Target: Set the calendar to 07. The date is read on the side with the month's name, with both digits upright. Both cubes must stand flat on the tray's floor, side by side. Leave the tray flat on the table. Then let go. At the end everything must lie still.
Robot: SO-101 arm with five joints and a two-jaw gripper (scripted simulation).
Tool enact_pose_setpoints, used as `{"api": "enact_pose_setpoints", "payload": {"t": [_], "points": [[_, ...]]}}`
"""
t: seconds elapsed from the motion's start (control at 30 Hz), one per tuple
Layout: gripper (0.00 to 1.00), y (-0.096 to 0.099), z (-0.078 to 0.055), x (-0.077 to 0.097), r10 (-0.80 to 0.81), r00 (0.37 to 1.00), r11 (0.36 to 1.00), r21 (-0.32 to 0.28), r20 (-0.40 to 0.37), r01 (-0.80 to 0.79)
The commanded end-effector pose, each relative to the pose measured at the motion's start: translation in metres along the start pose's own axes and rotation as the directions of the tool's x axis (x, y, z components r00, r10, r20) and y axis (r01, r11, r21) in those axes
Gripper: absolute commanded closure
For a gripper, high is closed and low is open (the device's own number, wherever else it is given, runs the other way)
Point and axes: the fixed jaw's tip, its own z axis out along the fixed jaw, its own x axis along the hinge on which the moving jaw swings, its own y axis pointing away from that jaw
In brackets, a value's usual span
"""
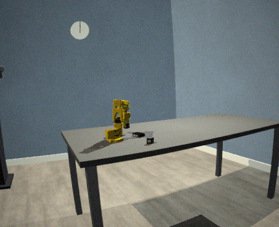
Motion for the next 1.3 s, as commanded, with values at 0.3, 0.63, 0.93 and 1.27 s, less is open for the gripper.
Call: {"api": "enact_pose_setpoints", "payload": {"t": [0.3, 0.63, 0.93, 1.27], "points": [[1.0, -0.0092, -0.0049, -0.0171, -0.074, 0.997, 0.996, 0.06, 0.013, 0.073], [1.0, -0.0092, -0.0049, -0.0171, -0.074, 0.997, 0.996, 0.06, 0.013, 0.073], [1.0, -0.0137, -0.0096, -0.0184, -0.084, 0.996, 0.992, 0.091, 0.02, 0.082], [1.0, -0.0137, -0.0096, -0.0184, -0.084, 0.996, 0.992, 0.091, 0.02, 0.082]]}}
